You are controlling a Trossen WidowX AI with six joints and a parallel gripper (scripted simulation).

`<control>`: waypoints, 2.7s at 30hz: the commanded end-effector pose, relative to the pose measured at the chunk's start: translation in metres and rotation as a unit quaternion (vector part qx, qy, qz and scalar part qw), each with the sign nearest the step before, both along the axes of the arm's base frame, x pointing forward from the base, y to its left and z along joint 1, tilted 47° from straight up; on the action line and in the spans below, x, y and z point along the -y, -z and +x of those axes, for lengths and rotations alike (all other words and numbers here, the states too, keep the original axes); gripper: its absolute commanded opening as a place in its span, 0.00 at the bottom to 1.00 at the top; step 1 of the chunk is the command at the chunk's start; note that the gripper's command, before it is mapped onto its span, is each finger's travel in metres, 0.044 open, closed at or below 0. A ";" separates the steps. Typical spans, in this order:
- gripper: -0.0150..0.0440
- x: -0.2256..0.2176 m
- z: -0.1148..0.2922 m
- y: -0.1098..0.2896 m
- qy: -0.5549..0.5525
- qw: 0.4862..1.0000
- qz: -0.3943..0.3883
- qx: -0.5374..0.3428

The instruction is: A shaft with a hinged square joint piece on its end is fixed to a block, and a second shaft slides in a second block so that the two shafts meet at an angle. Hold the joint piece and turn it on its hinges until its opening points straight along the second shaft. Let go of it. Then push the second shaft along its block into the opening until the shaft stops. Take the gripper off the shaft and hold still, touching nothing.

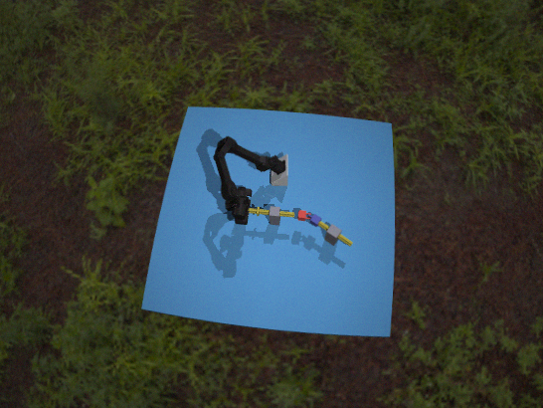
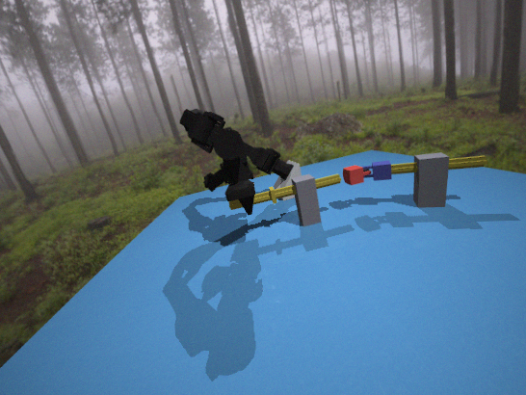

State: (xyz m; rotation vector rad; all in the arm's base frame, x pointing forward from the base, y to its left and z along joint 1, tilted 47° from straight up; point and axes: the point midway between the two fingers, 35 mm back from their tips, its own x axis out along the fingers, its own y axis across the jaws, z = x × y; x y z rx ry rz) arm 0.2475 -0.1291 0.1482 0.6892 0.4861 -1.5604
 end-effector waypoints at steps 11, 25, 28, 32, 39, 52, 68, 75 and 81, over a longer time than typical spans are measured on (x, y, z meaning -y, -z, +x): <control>0.25 -0.014 0.003 0.017 0.001 1.000 -0.002 0.000; 0.25 -0.028 0.006 0.032 0.001 1.000 -0.001 0.000; 0.25 -0.031 0.007 0.036 0.001 1.000 -0.001 0.000; 0.25 -0.035 0.008 0.040 0.001 1.000 -0.001 0.000; 0.25 -0.037 0.008 0.041 -0.001 1.000 0.001 -0.001; 0.37 -0.037 0.008 0.041 -0.001 1.000 0.001 -0.001; 0.90 -0.037 0.008 0.041 -0.001 1.000 0.001 -0.001; 1.00 -0.037 0.008 0.041 -0.001 1.000 0.001 -0.001; 1.00 -0.037 0.008 0.041 -0.001 1.000 0.001 -0.001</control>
